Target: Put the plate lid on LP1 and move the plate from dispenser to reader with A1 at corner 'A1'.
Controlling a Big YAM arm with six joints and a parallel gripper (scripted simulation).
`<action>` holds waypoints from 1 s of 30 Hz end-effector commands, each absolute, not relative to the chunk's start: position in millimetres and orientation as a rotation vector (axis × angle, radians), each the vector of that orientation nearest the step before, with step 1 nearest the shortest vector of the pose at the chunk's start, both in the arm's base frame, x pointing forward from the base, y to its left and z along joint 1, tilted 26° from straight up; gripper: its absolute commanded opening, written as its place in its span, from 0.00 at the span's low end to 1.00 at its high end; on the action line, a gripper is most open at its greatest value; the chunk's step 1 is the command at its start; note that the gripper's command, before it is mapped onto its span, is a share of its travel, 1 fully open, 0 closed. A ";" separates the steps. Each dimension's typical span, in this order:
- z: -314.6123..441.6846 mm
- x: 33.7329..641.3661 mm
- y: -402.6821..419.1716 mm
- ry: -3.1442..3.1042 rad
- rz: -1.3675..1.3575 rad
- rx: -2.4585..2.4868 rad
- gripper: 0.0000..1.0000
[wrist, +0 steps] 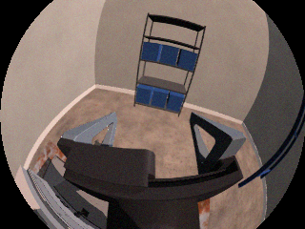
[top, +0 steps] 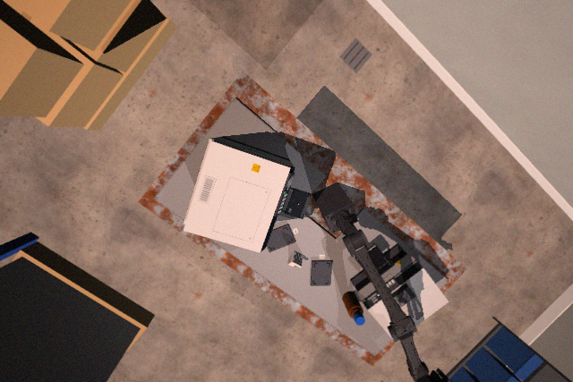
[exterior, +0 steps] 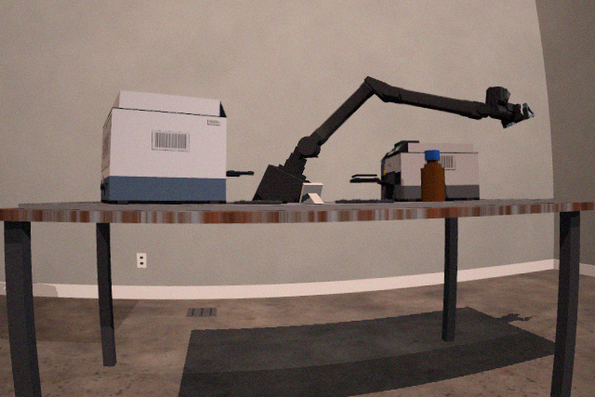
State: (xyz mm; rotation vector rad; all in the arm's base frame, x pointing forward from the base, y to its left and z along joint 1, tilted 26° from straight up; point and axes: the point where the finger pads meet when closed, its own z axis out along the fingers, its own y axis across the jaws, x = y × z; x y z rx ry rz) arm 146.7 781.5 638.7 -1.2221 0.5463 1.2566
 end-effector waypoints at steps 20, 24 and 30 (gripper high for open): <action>641.5 156.4 773.5 0.647 1.180 -1.240 1.00; 652.3 176.4 755.9 0.655 1.137 -1.233 1.00; 662.1 211.9 732.2 0.628 1.131 -1.197 1.00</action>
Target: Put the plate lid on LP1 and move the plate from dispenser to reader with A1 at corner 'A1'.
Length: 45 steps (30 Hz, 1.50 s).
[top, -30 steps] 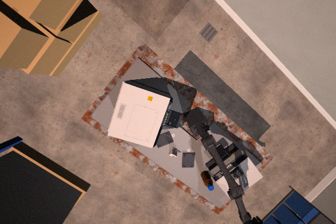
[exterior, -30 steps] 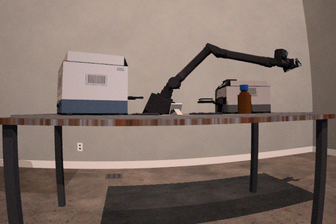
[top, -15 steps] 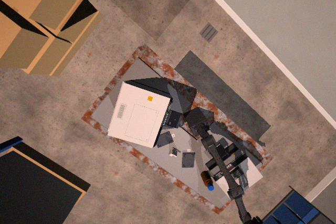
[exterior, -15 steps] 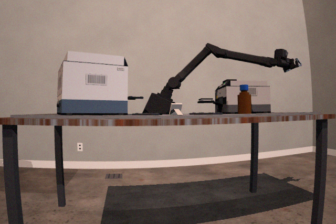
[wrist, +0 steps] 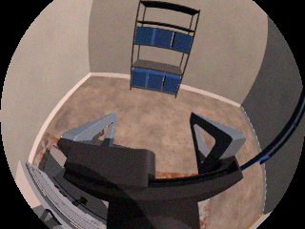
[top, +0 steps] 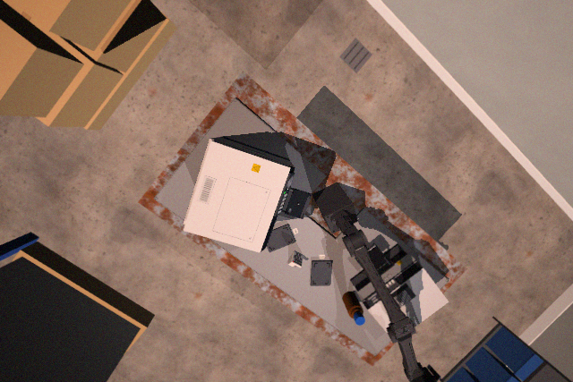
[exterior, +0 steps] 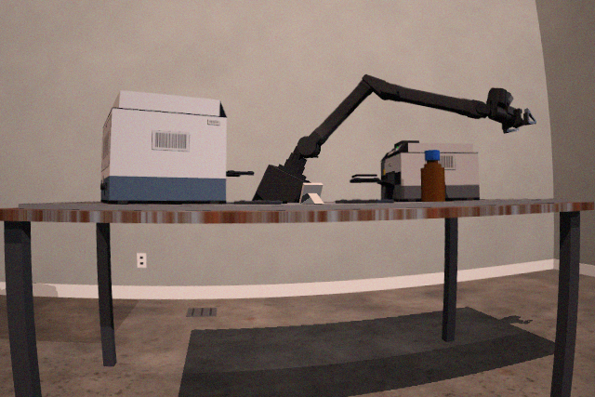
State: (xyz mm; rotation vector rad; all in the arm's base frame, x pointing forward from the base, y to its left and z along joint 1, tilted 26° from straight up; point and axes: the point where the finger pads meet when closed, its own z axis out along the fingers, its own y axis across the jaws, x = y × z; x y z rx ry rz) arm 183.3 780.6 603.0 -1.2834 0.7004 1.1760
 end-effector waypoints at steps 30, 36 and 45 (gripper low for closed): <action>623.2 270.5 704.2 0.878 0.990 -1.261 1.00; 621.4 309.2 679.1 0.872 0.981 -1.228 1.00; 604.8 328.6 670.6 0.959 0.949 -1.233 1.00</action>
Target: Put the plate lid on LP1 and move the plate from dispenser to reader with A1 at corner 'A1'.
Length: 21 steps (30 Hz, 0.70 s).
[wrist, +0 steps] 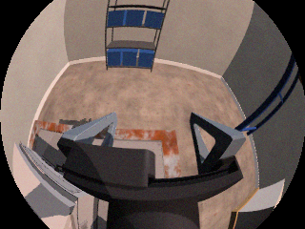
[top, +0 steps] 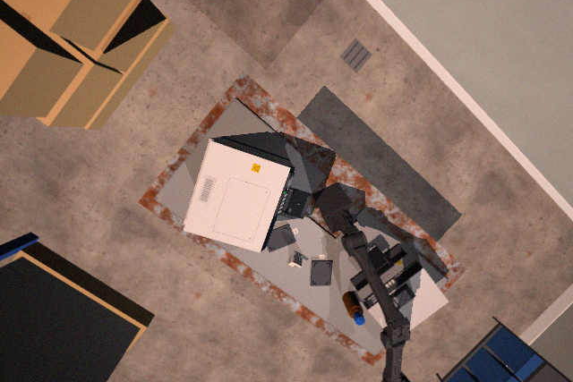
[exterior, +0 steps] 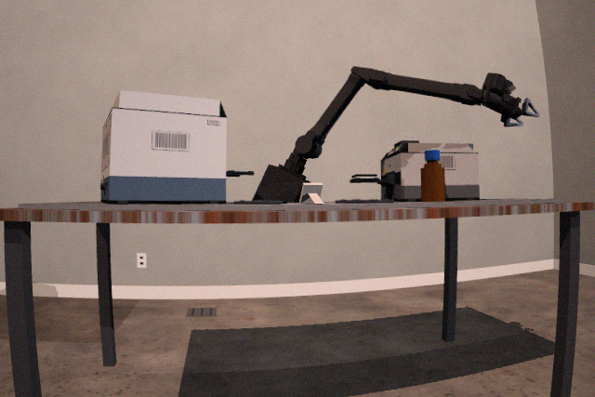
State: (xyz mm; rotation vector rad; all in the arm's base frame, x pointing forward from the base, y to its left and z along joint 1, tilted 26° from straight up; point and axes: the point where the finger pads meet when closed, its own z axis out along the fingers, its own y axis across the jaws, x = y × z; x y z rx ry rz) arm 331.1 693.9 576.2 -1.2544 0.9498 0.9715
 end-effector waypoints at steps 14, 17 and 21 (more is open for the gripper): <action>587.2 368.8 639.9 1.009 0.906 -1.230 1.00; 578.6 381.6 633.1 1.015 0.906 -1.228 1.00; 574.7 381.4 627.4 1.116 0.850 -1.238 1.00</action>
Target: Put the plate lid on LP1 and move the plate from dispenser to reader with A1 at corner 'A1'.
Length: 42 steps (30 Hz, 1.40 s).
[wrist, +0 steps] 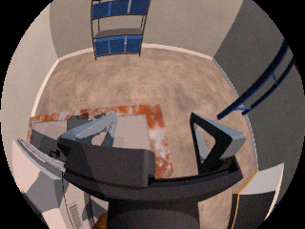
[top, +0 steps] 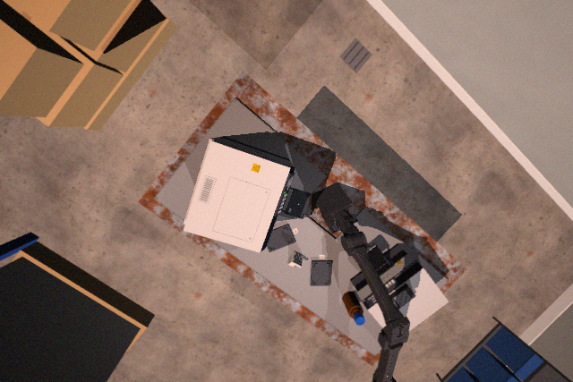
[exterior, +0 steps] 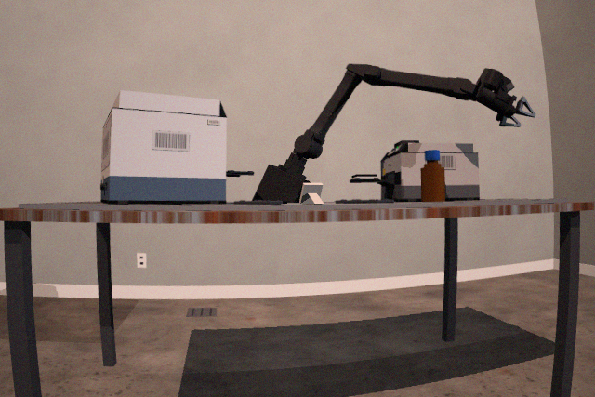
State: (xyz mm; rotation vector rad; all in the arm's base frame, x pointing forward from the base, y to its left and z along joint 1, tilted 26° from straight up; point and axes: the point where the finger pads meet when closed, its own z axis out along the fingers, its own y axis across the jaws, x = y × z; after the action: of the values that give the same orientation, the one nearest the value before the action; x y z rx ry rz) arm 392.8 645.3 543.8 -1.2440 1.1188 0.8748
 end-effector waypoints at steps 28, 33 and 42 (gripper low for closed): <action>550.4 422.7 566.5 1.230 0.770 -1.242 1.00; 535.7 446.2 542.8 1.240 0.754 -1.227 1.00; 517.6 460.5 528.8 1.334 0.729 -1.217 1.00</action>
State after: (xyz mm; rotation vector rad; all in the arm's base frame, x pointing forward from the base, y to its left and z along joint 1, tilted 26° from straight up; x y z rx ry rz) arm 475.5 533.1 493.4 -1.2174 1.3416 0.7389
